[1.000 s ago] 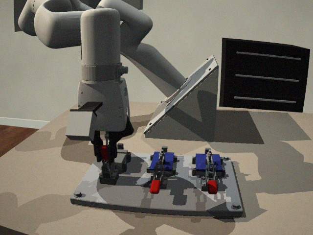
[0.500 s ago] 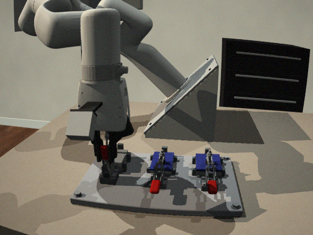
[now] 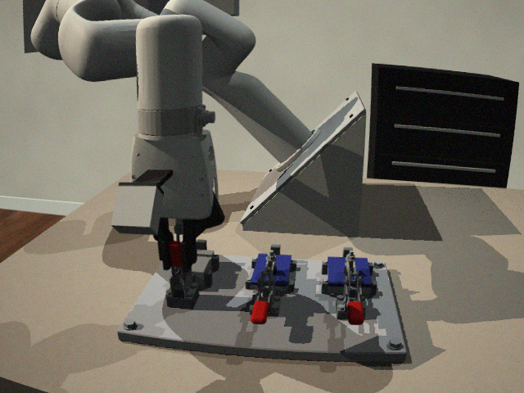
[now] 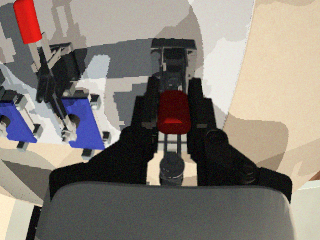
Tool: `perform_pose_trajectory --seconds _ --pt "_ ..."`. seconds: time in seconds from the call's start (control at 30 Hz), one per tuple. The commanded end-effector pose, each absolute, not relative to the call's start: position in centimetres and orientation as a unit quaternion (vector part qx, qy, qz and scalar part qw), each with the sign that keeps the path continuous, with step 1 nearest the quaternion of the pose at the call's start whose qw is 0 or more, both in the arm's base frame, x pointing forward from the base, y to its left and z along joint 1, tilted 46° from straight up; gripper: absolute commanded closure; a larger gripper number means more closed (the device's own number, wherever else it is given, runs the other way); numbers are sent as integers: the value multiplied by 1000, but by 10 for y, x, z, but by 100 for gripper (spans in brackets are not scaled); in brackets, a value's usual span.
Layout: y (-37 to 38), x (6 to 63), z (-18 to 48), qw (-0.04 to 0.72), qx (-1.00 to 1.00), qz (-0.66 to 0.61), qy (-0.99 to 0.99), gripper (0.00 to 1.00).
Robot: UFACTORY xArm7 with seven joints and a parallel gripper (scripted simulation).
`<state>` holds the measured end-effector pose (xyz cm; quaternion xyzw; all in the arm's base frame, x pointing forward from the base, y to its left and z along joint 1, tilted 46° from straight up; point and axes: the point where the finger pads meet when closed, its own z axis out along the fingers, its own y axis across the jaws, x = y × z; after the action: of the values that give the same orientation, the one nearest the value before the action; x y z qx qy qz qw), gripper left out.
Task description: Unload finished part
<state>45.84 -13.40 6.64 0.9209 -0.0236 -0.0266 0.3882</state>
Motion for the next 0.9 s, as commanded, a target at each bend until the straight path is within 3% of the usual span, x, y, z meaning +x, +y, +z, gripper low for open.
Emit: perform_pose_trajectory --seconds 0.0,0.47,0.5,0.87 --pt "-132 459 67 388 921 -25 -23 100" --pt "-132 459 67 388 921 -25 -23 100" --pt "-132 459 67 388 921 -25 -23 53" --pt "-132 459 67 388 921 -25 -23 53"
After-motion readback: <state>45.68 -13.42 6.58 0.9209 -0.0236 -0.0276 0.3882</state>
